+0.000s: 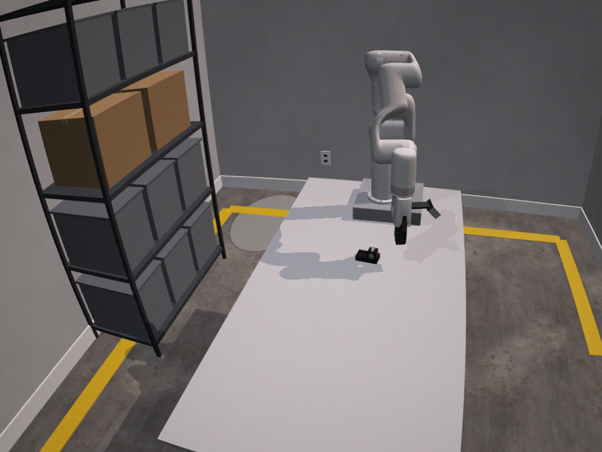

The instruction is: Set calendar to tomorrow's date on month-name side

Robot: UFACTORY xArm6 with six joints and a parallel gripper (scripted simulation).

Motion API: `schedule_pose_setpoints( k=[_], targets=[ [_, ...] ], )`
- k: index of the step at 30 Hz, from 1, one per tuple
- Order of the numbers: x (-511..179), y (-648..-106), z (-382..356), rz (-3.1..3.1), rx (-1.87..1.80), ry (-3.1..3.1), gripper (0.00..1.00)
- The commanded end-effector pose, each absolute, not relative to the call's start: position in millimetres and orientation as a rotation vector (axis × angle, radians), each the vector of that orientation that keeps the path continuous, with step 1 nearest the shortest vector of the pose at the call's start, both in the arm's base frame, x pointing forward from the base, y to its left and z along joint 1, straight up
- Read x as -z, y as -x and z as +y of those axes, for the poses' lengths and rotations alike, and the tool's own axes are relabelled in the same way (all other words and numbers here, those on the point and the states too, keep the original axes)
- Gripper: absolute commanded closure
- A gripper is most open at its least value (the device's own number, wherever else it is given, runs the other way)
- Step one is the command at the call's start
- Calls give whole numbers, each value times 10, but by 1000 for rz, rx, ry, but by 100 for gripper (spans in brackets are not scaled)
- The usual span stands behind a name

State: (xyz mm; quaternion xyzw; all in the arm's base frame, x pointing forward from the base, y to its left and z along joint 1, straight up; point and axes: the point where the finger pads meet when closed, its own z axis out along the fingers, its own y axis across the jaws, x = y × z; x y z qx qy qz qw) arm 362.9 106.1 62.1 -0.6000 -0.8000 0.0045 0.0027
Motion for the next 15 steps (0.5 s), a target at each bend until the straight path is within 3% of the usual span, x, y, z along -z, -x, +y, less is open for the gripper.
schedule_pose_setpoints(
  k=[1,15],
  targets=[
    [-475,-3641,1064,-2510,-10,1883,73],
    [73,-3639,1063,-2510,-10,1883,73]
  ],
)
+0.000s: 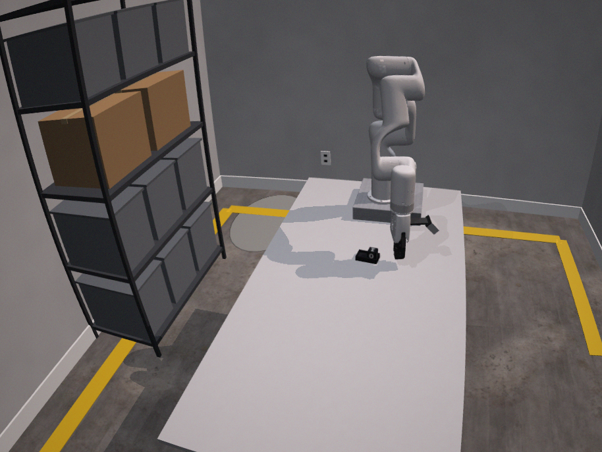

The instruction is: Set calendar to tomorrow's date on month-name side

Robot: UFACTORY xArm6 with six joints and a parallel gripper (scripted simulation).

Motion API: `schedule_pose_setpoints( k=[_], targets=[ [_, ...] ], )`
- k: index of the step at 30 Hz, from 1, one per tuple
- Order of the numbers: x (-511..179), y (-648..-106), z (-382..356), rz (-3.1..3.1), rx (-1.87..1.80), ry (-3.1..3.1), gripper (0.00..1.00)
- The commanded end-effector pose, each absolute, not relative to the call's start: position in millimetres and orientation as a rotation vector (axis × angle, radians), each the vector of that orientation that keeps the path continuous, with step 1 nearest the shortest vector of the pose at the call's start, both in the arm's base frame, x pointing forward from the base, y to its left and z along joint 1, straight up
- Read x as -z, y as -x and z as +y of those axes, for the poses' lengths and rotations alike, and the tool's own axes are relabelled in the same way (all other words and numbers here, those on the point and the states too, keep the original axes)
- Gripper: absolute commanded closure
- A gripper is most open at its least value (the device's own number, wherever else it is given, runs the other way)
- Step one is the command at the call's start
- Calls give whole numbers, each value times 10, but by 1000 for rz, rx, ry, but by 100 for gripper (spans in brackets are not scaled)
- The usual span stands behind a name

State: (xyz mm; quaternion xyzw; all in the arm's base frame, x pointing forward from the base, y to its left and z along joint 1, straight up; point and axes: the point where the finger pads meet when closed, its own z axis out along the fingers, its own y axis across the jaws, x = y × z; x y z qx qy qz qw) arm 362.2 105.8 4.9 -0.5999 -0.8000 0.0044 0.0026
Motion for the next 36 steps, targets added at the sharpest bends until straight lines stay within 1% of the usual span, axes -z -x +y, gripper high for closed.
schedule_pose_setpoints(
  k=[1,8,36],
  targets=[
    [103,-3639,1063,-2510,-10,1883,73],
    [197,-3638,1063,-2510,-10,1883,73],
    [198,-3638,1063,-2510,-10,1883,73]
  ],
)
